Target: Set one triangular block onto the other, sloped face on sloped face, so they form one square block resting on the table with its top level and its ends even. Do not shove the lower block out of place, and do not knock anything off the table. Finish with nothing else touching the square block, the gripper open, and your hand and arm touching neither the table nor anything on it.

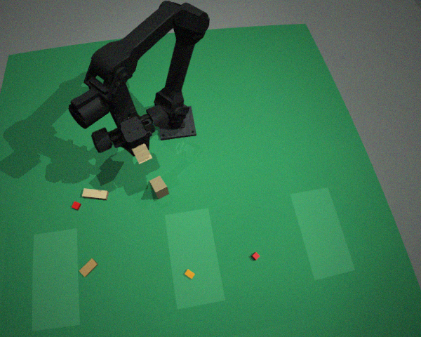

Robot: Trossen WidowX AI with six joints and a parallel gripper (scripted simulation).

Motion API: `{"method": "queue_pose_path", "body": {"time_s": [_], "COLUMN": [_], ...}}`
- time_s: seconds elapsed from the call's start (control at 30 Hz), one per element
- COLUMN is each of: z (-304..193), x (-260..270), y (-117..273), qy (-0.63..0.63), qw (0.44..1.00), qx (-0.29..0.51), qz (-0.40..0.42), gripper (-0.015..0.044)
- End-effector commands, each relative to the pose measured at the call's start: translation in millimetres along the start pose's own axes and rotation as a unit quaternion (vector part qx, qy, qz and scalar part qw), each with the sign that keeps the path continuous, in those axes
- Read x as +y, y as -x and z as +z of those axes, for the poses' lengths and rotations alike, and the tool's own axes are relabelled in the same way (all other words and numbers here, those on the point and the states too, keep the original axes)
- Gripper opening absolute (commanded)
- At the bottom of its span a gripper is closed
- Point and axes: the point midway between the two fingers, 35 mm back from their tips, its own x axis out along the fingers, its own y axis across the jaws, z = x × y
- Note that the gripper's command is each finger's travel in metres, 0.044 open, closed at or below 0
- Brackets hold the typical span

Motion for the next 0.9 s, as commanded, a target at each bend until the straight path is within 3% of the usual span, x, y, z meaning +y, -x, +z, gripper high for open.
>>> {"method": "queue_pose_path", "body": {"time_s": [0.0, 0.3, 0.87], "z": [0.0, -0.5, 1.1], "x": [-0.2, 3.2, 6.3], "y": [-16.8, -58.2, -91.7], "qy": [-0.002, -0.002, -0.002], "qw": [1.000, 1.000, 1.000], "qx": [-0.001, -0.002, -0.003], "qz": [0.001, 0.001, 0.002], "gripper": [0.0000, 0.0000, 0.0000]}}
